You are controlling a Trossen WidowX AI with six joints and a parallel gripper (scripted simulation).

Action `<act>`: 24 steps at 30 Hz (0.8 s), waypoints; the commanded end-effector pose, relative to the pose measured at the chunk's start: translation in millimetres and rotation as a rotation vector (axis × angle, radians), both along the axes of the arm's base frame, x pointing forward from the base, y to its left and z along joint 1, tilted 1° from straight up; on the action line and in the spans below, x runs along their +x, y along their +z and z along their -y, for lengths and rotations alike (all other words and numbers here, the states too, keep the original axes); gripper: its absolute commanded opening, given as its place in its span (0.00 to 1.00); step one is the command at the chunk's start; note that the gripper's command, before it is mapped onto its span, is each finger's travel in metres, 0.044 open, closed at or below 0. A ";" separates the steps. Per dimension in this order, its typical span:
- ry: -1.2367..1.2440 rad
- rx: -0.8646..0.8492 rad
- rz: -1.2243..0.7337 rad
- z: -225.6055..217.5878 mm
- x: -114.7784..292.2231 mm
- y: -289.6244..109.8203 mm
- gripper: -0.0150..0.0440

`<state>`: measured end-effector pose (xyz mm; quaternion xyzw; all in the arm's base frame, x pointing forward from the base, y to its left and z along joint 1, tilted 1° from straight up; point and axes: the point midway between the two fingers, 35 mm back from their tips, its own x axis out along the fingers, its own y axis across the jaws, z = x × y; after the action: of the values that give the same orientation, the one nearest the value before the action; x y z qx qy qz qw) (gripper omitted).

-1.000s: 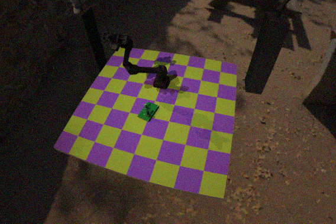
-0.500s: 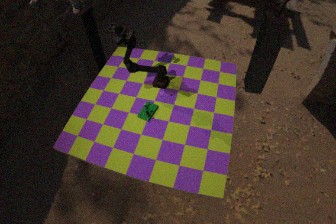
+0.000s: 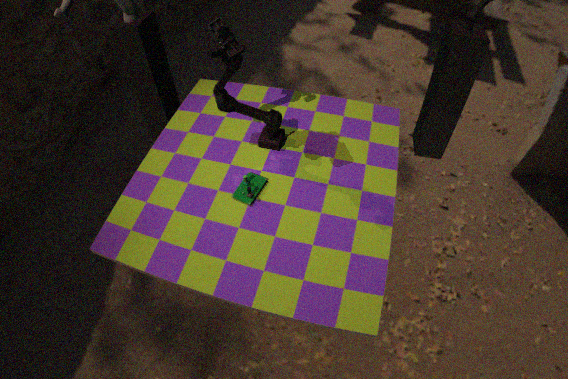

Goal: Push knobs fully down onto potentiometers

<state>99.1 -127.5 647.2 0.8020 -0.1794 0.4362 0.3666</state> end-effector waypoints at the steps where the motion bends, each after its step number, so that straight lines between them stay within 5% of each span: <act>1: -0.094 -0.130 0.034 -34.0 -13.0 7.6 0.25; 24: -0.516 -0.698 0.093 -170.2 -14.3 0.3 0.25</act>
<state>78.4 15.6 652.9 0.5814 -0.2353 0.4082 0.6633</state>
